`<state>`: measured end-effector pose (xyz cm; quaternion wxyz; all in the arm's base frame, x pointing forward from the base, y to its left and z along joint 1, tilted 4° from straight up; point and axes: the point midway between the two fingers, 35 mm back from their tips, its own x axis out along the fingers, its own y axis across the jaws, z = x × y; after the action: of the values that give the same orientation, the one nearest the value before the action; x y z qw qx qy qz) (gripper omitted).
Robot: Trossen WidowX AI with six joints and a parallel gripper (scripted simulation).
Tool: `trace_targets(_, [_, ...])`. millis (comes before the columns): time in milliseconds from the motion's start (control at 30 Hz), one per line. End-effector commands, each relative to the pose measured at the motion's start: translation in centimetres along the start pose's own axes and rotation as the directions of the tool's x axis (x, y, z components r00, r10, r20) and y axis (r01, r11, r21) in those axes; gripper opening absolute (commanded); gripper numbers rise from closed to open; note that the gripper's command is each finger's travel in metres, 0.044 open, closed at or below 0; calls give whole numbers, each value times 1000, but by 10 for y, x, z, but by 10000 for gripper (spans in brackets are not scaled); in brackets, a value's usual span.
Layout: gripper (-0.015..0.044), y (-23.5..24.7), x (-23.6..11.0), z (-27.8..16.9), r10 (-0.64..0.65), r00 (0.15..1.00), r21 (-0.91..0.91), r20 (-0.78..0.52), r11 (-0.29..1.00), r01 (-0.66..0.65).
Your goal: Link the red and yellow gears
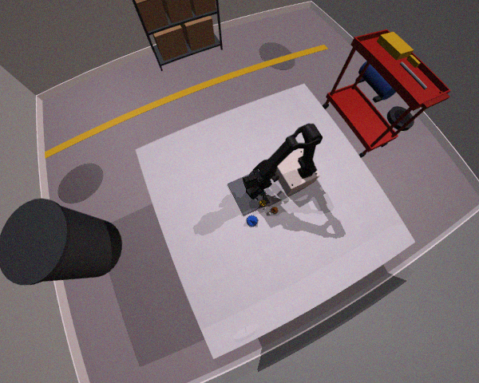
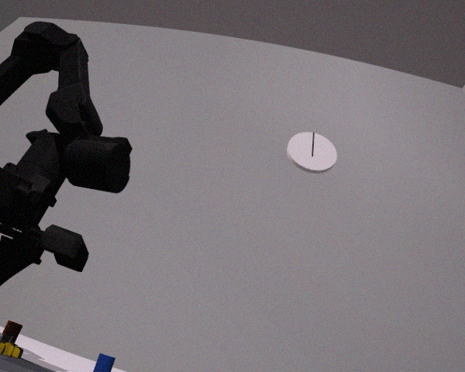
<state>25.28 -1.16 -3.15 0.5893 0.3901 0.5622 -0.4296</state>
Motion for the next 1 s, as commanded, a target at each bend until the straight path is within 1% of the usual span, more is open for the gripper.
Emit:
trace_targets(0, [0, 0, 1, 0, 1, 1000, -50, 2, 999, -1])
trace_targets(233, [0, 0, 3, -1, 1, 1000, -234, 2, 972, 0])
trace_targets(467, [0, -1, 4, 0, 1, 1000, -413, 2, 911, 0])
trace_targets(567, [0, 0, 5, 0, 1, 1000, -448, 2, 894, 0])
trace_targets(700, [0, 0, 6, 0, 1, 1000, -424, 2, 906, 0])
trace_targets(867, [131, 0, 5, 0, 1, 1000, -376, 2, 926, 0])
trace_targets(967, [140, 0, 4, 0, 1, 1000, -313, 2, 950, 0])
